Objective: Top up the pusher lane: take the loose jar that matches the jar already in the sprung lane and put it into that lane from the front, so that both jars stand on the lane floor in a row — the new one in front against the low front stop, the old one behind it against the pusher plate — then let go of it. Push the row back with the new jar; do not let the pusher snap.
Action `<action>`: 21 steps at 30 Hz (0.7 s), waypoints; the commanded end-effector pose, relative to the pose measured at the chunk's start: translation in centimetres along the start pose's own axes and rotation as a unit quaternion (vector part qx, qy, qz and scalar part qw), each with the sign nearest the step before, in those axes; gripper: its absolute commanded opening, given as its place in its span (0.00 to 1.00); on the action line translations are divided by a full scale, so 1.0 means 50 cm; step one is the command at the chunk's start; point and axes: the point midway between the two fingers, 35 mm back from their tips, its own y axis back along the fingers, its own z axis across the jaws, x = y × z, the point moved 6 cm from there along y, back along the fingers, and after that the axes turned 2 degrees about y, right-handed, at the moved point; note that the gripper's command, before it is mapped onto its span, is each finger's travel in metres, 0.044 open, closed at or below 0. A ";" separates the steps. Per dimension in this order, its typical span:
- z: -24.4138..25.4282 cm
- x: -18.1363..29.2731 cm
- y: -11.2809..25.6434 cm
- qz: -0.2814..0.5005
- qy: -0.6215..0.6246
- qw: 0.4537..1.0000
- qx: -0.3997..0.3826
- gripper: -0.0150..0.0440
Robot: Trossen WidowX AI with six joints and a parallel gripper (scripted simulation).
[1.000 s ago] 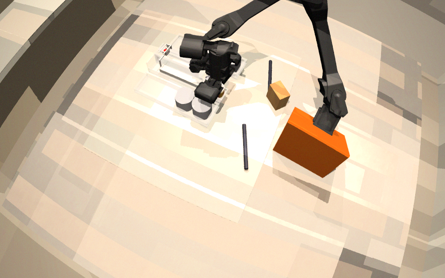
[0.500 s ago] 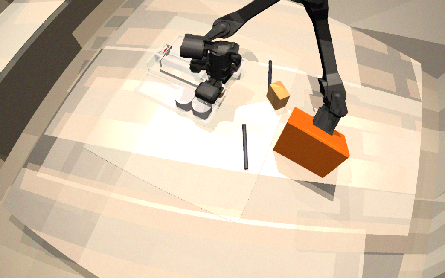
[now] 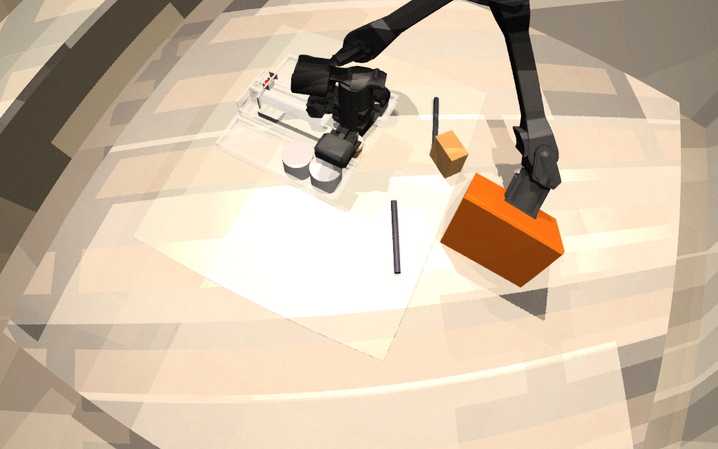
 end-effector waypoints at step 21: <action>0.002 0.000 0.041 0.000 -0.002 1.000 0.001 0.72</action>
